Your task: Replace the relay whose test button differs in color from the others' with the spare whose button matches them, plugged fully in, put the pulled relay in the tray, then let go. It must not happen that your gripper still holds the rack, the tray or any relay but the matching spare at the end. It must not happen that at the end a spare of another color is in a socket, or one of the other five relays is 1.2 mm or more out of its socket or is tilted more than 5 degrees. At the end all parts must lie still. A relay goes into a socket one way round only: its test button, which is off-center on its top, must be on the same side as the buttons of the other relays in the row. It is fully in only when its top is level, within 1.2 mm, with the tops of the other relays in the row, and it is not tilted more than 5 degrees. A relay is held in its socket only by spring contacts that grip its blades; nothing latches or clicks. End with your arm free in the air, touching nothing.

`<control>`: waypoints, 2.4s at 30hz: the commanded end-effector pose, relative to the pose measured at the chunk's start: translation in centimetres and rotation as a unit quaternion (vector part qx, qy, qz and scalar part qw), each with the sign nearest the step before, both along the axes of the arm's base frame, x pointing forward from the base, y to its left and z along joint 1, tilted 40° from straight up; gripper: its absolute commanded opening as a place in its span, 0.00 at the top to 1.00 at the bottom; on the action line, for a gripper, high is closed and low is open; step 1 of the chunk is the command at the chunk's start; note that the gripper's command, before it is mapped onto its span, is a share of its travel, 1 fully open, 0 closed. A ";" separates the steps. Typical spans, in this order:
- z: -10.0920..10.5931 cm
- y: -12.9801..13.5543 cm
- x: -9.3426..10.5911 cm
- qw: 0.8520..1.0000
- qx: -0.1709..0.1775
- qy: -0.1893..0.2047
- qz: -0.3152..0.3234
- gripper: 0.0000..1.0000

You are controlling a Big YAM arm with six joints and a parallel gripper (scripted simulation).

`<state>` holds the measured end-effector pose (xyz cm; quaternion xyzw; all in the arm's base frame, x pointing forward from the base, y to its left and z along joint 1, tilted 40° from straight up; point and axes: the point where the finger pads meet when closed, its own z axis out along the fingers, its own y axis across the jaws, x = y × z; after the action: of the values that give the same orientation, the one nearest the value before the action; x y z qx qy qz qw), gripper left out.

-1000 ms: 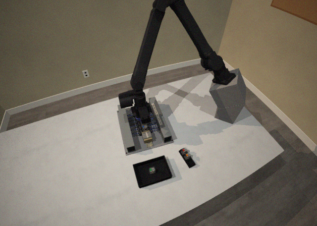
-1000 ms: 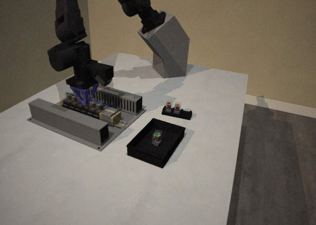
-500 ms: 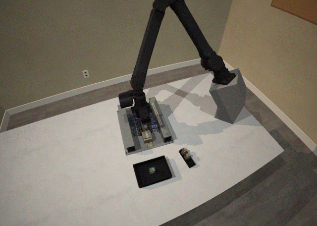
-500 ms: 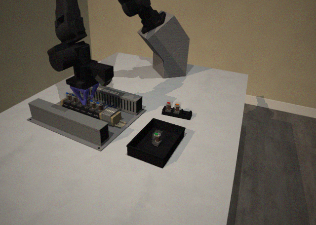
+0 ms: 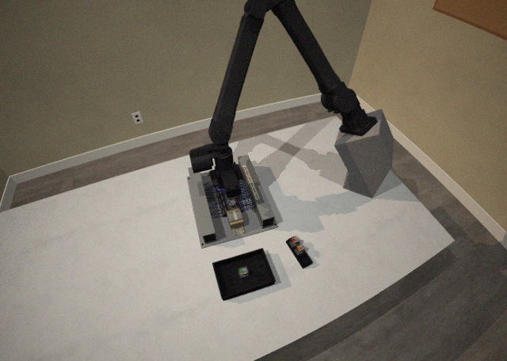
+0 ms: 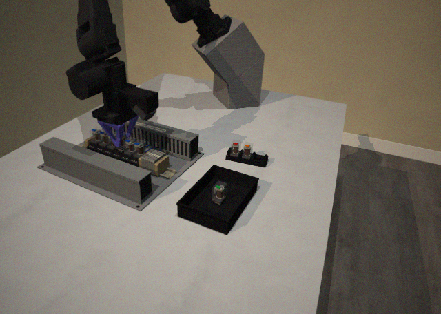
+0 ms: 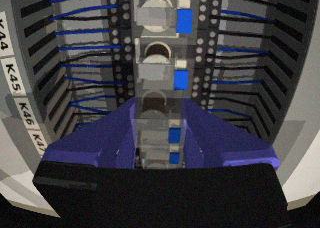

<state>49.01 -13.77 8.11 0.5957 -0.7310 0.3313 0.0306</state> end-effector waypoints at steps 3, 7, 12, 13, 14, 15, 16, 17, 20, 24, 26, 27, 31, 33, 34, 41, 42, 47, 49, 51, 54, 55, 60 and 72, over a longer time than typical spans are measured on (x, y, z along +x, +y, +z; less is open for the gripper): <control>2.1 -0.6 1.9 1.000 -0.004 -0.030 0.000 1.00; 2.1 -0.6 1.9 1.000 -0.004 -0.030 0.000 1.00; 2.0 -0.6 1.9 1.000 -0.004 -0.029 0.000 1.00; 2.0 -0.6 1.9 1.000 -0.004 -0.029 0.000 1.00; 1.9 -0.6 1.9 1.000 -0.004 -0.028 0.000 1.00; 1.9 -0.6 1.9 1.000 -0.004 -0.028 0.000 1.00; 1.8 -0.6 1.9 1.000 -0.004 -0.028 -0.001 1.00; 1.8 -0.6 1.9 1.000 -0.004 -0.028 -0.001 1.00; 1.7 -0.7 1.9 1.000 -0.004 -0.027 -0.001 1.00; 1.5 -0.8 1.9 1.000 -0.003 -0.025 -0.001 1.00; 1.4 -0.8 1.9 1.000 -0.003 -0.024 -0.002 1.00; 1.4 -0.8 1.9 1.000 -0.003 -0.024 -0.002 1.00; 1.3 -0.9 1.9 1.000 -0.003 -0.023 -0.002 1.00; 1.2 -0.9 1.9 1.000 -0.003 -0.023 -0.002 1.00; 1.2 -0.9 1.9 1.000 -0.003 -0.023 -0.002 1.00; 1.2 -0.9 1.9 1.000 -0.003 -0.023 -0.002 1.00; 1.2 -0.9 1.9 1.000 -0.003 -0.023 -0.002 1.00; 1.2 -0.9 1.9 1.000 -0.003 -0.023 -0.002 1.00; 1.2 -0.9 1.9 1.000 -0.003 -0.023 -0.002 1.00; 1.2 -0.9 1.9 1.000 -0.003 -0.023 -0.002 1.00; 1.2 -0.9 1.9 1.000 -0.003 -0.023 -0.002 1.00; 1.2 -0.9 1.9 1.000 -0.003 -0.023 -0.002 1.00; 1.2 -0.9 1.9 1.000 -0.003 -0.023 -0.003 1.00; 1.2 -0.9 1.9 1.000 -0.003 -0.023 -0.003 1.00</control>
<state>49.01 -13.77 8.11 0.5966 -0.7305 0.3309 0.0303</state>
